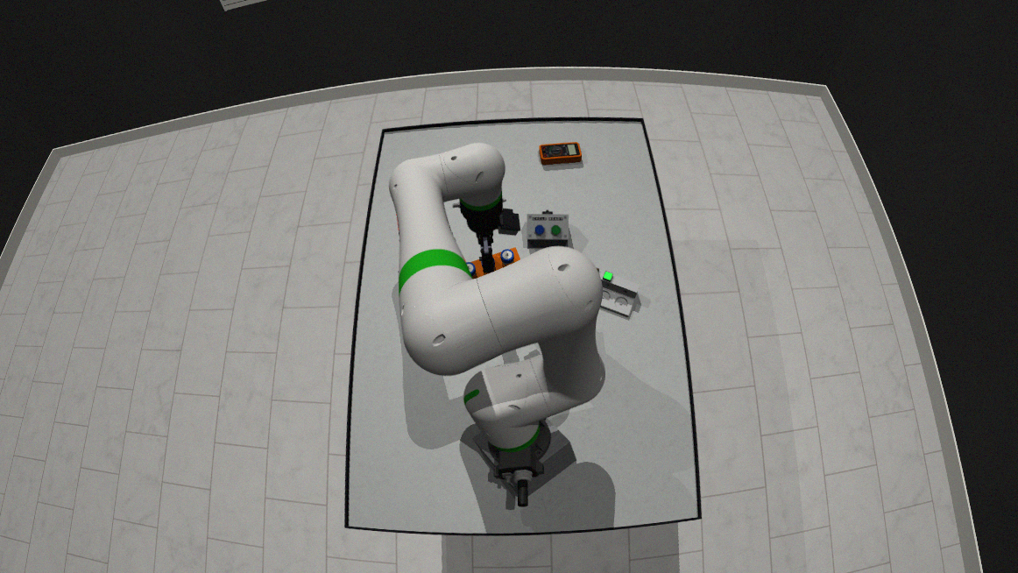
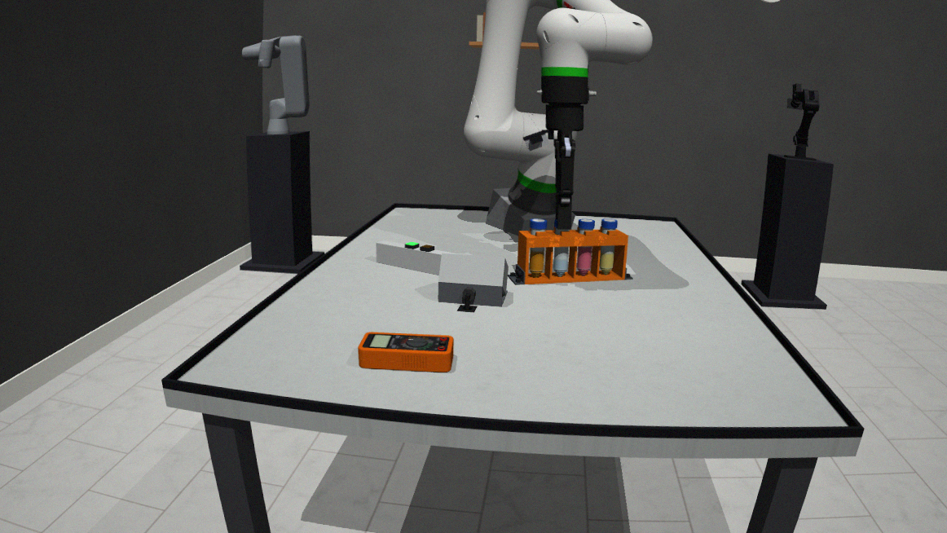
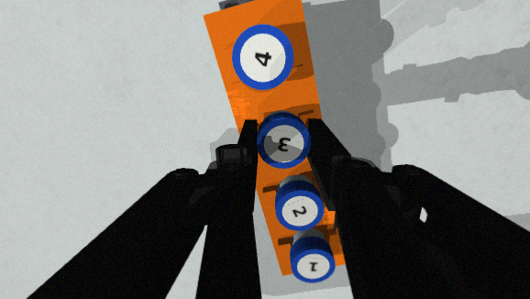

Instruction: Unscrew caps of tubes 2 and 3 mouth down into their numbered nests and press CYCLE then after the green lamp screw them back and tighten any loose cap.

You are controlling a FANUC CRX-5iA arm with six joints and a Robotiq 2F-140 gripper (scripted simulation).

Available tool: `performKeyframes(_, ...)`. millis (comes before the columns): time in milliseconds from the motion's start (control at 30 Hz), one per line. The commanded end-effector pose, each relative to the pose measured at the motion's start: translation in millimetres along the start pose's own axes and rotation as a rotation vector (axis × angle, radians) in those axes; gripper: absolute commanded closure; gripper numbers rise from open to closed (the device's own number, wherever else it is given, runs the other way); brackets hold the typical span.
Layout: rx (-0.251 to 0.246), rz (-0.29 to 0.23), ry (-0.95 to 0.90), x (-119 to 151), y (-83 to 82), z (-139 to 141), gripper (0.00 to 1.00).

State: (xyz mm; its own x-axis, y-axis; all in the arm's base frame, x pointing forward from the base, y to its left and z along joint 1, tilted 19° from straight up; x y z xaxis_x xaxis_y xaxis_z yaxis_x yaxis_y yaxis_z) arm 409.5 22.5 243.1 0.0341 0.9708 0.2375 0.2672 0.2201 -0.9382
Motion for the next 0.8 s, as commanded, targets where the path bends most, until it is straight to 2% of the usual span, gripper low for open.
performKeyframes(0, -0.011, 0.026, 0.244, 1.1, -0.6, -0.4, 0.70)
performKeyframes(33, -0.012, 0.026, 0.291, 1.1, -0.6, -0.4, 0.70)
performKeyframes(333, -0.012, 0.026, 0.291, 1.1, -0.4, -0.4, 0.70)
performKeyframes(367, -0.012, 0.026, 0.291, 1.0, 0.1, -0.4, 0.59)
performKeyframes(700, -0.012, 0.026, 0.292, 1.0, 0.2, -0.4, 0.59)
performKeyframes(767, -0.010, 0.027, 0.125, 1.1, -0.4, -0.3, 0.59)
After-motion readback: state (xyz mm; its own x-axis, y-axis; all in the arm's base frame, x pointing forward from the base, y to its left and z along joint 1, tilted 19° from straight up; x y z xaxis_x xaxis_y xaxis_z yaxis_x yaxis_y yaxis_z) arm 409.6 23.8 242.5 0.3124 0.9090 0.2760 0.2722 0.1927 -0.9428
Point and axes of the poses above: the point where the finger pads meet when closed, its own y axis out along the fingers, its own z axis across the jaws, x = y × z, the point moved 5 cm from there along -y, back along the fingers, and after that the axes turned 8 degrees about y, right-handed, at the moved point
